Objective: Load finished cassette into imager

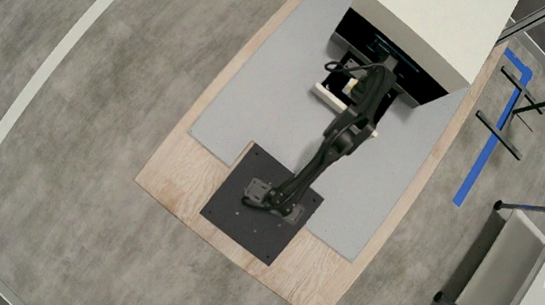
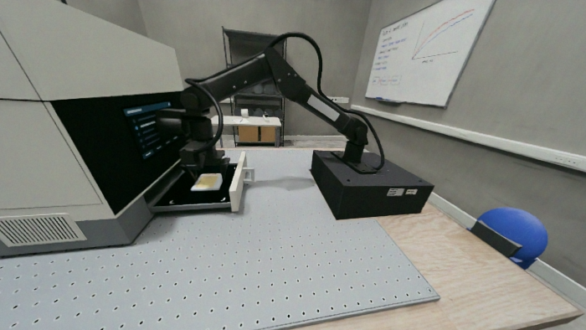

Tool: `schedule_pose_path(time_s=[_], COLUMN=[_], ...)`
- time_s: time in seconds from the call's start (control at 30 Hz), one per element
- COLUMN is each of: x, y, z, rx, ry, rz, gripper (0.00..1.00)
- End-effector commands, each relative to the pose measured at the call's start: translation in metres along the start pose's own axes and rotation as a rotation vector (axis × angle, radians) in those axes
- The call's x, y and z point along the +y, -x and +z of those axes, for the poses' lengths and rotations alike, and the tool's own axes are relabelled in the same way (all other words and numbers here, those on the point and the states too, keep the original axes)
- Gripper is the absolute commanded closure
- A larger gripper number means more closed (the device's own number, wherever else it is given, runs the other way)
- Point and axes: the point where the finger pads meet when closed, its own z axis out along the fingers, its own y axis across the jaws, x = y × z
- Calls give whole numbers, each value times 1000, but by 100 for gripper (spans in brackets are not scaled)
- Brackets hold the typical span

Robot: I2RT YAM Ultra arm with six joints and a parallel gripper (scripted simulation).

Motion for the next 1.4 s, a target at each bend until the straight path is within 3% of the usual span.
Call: schedule_pose_path(time_s=[0.0,0.77,0.8,0.93,0.97,1.03,1.1,1.27,1.37], x=[-5,-1,-6,-7,-21,-16,-11,-12,-16], y=[9,10,11,11,10,11,11,11,11], z=[-19,-16,-17,-17,-28,-10,-10,-10,-21], rx=[-13,-13,-13,-13,-13,-13,-12,-12,-13], ry=[-33,-22,-61,-61,-103,-67,-41,-41,-64], rz=[-14,-15,-16,-16,-15,-16,-17,-16,-15], gripper=[9,9,9,9,9,9,9,9,9])
